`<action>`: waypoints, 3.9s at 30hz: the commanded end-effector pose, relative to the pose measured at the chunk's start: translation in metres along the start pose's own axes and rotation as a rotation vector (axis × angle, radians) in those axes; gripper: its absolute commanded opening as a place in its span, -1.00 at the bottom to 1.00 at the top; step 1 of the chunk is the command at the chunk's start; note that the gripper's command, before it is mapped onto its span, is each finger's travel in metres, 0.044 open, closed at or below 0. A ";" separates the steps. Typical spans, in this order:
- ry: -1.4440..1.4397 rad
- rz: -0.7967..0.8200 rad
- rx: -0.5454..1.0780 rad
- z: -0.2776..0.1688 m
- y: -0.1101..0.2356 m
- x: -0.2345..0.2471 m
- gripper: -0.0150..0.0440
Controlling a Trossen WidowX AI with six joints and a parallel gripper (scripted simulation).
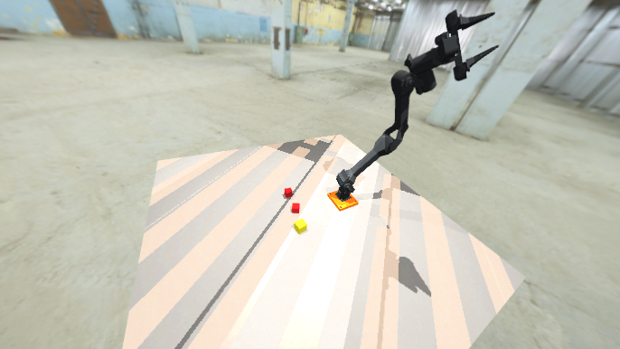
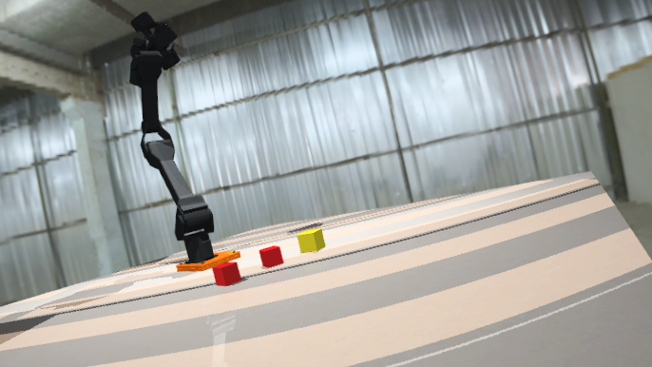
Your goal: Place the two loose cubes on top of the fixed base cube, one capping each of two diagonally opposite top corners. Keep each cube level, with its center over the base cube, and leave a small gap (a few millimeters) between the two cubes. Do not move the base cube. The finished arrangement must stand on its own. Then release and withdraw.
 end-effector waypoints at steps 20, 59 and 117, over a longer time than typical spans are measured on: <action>-0.897 0.769 -0.321 0.200 0.114 0.091 0.41; -1.369 3.100 -1.093 0.374 0.463 -0.161 0.41; -0.567 3.688 -1.505 0.305 0.555 -0.321 0.41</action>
Point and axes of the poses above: the point midway between the two fingers, 35 mm back from their tips, its own y axis back along the fingers, its own x axis across the jaws, z = x × y, the point moved 6 cm from there along y, back along the fingers, and after that the axes turned 2 degrees about -y, right-handed, at the moved point
